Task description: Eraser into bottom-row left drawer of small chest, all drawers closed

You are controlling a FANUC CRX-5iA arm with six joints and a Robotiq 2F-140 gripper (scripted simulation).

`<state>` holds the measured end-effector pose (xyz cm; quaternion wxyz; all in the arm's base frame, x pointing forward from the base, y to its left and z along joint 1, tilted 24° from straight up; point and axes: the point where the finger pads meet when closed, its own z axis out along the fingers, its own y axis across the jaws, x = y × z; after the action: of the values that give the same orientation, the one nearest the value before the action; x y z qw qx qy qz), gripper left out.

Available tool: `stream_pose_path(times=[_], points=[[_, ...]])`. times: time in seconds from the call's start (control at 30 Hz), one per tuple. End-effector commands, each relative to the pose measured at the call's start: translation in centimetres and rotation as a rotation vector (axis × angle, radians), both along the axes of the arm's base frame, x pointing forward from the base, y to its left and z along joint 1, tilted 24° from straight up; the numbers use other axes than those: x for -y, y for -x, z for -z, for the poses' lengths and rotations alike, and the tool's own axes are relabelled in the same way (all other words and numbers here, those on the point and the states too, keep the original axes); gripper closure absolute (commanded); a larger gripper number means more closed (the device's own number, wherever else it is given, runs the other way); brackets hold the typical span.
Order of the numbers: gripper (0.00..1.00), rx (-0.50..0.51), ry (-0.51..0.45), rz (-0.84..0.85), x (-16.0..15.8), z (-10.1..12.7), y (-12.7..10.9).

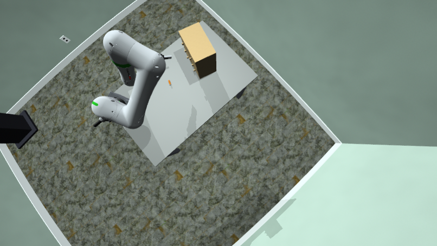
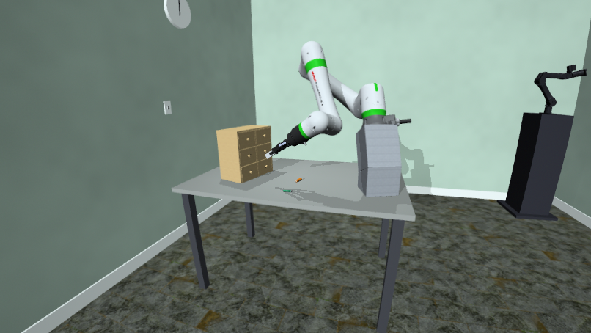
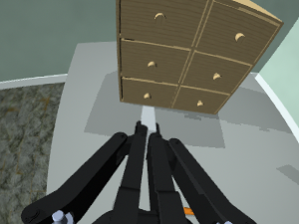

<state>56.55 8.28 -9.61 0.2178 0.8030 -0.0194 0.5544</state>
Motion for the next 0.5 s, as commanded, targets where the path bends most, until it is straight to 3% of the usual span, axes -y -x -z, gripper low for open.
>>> stream_pose_path(times=[0.0,0.07,0.47], points=[[1.00,-0.102,-0.026,0.045,-0.4,-0.6,0.8],[1.00,-0.102,-0.026,0.045,-0.4,-0.6,0.8],[1.00,-0.408,-0.119,0.157,-2.1,-2.5,3.9]])
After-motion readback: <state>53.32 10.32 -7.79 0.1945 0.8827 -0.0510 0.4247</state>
